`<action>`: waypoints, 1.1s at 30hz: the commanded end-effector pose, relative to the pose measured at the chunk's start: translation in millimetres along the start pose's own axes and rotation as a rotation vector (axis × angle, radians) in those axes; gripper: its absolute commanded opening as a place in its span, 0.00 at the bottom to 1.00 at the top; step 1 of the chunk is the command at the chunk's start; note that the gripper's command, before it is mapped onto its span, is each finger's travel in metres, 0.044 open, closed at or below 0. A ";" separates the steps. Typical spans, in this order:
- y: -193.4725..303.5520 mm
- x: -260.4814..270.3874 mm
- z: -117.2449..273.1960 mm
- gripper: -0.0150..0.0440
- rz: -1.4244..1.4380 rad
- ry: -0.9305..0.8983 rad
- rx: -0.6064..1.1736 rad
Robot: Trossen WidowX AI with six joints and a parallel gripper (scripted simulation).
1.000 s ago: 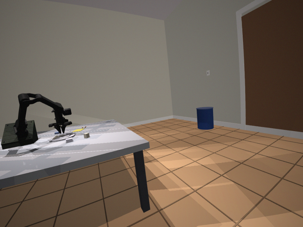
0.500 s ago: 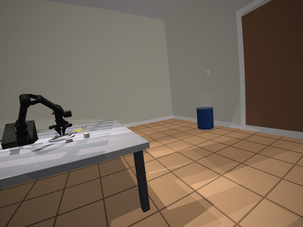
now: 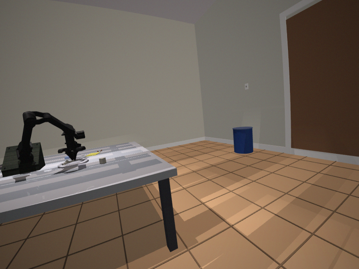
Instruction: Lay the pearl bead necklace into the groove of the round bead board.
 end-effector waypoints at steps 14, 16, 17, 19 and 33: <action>0.0 -0.2 0.5 0.25 -0.001 0.001 -0.001; 0.0 -0.2 0.5 0.25 -0.001 0.001 -0.001; 0.0 -0.2 0.5 0.25 -0.001 0.001 -0.001; 0.0 -0.2 0.5 0.25 -0.001 0.001 -0.001; -6.9 -8.1 6.4 0.25 0.008 0.005 0.004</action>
Point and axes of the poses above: the point midway between the two fingers, 35 mm back from their tips, its own z axis back along the fingers, its own x axis across the jaws, y = z × x, the point moved 4 cm from there along z, back along the fingers, and after that the axes turned 9 degrees about z, right-handed, at the moved point
